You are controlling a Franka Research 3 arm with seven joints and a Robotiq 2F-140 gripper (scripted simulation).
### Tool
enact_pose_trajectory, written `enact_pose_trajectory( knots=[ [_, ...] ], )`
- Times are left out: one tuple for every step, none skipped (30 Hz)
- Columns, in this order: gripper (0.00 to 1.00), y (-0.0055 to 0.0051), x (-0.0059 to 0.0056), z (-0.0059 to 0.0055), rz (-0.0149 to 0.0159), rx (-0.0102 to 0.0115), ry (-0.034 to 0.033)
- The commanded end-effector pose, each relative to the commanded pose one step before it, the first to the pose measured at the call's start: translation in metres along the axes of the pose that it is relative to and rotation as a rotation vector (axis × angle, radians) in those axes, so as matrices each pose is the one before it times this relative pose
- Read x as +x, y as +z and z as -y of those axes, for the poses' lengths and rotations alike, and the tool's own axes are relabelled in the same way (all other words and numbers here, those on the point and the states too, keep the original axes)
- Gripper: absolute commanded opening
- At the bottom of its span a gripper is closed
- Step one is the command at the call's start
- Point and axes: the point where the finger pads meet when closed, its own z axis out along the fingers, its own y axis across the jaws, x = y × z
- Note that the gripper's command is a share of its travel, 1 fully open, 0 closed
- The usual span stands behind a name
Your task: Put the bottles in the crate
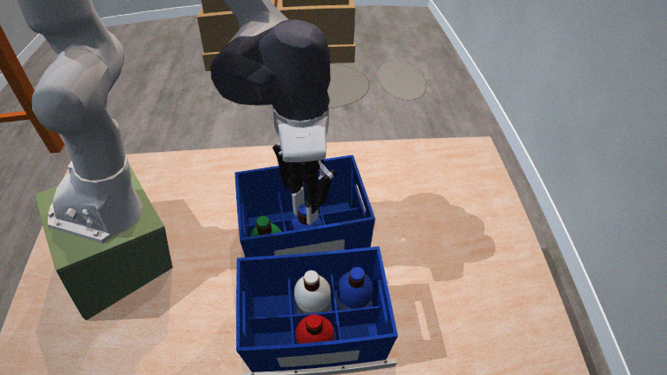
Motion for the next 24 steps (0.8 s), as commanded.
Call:
enact_pose_trajectory(
  knots=[
    [0.00,-0.00065,-0.00218,0.00376,0.00842,0.00928,-0.00324],
    [0.00,0.00050,0.00000,0.00000,0.00000,0.00000,0.00000],
    [0.00,0.00050,0.00000,0.00000,0.00000,0.00000,0.00000],
    [0.00,0.00050,0.00000,0.00000,0.00000,0.00000,0.00000],
    [0.00,0.00050,0.00000,0.00000,0.00000,0.00000,0.00000],
    [0.00,0.00050,0.00000,0.00000,0.00000,0.00000,0.00000],
    [0.00,0.00050,0.00000,0.00000,0.00000,0.00000,0.00000],
    [0.00,0.00050,0.00000,0.00000,0.00000,0.00000,0.00000],
    [0.00,0.00050,0.00000,0.00000,0.00000,0.00000,0.00000],
    [0.00,0.00050,0.00000,0.00000,0.00000,0.00000,0.00000],
    [0.00,0.00050,0.00000,0.00000,0.00000,0.00000,0.00000],
    [0.00,0.00050,0.00000,0.00000,0.00000,0.00000,0.00000],
    [0.00,0.00050,0.00000,0.00000,0.00000,0.00000,0.00000],
    [0.00,0.00000,0.00000,0.00000,0.00000,0.00000,0.00000],
    [0.00,0.00000,0.00000,0.00000,0.00000,0.00000,0.00000],
    [0.00,0.00050,0.00000,0.00000,0.00000,0.00000,0.00000],
    [0.00,0.00050,0.00000,0.00000,0.00000,0.00000,0.00000],
    [0.00,0.00050,0.00000,0.00000,0.00000,0.00000,0.00000],
    [0.00,0.00050,0.00000,0.00000,0.00000,0.00000,0.00000],
    [0.00,0.00050,0.00000,0.00000,0.00000,0.00000,0.00000],
    [0.00,0.00050,0.00000,0.00000,0.00000,0.00000,0.00000],
    [0.00,0.00050,0.00000,0.00000,0.00000,0.00000,0.00000],
    [0.00,0.00050,0.00000,0.00000,0.00000,0.00000,0.00000],
    [0.00,0.00050,0.00000,0.00000,0.00000,0.00000,0.00000]
  ],
)
